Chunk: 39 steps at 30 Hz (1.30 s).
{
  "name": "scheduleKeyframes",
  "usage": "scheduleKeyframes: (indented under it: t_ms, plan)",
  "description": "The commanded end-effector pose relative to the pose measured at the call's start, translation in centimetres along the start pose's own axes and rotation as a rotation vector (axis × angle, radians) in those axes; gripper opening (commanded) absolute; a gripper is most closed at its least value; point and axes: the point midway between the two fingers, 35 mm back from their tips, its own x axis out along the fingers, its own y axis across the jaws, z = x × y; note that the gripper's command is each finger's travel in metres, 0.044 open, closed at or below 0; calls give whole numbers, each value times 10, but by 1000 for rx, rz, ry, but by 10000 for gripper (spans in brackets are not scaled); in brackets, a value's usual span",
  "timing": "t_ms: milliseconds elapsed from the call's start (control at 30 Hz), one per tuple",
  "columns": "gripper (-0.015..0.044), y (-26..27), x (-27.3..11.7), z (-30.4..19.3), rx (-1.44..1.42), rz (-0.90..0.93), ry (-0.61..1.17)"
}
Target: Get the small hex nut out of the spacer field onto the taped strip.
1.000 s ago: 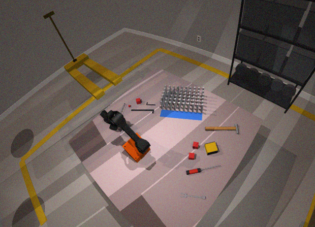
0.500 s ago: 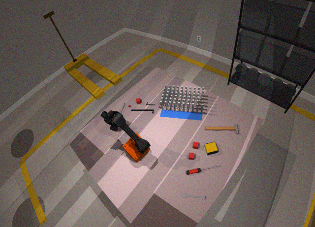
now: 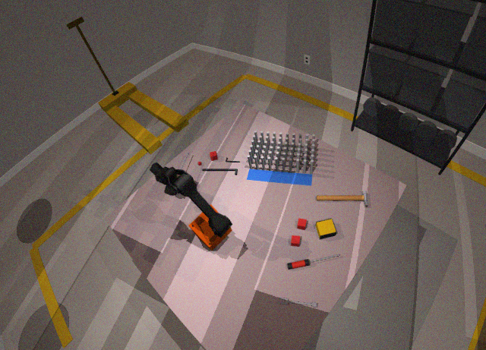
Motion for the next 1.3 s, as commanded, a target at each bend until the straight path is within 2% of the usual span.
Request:
scheduleKeyframes:
  t_ms: [0, 233, 500, 1267]
  plan:
    - [0, -15, -34, -24, -1, -15, 15]
    - [0, -23, -85, -52, -7, -2, 17]
    - [0, -22, -91, -57, 15, -1, 16]
    - [0, 32, -120, -123, 804, -22, -24]
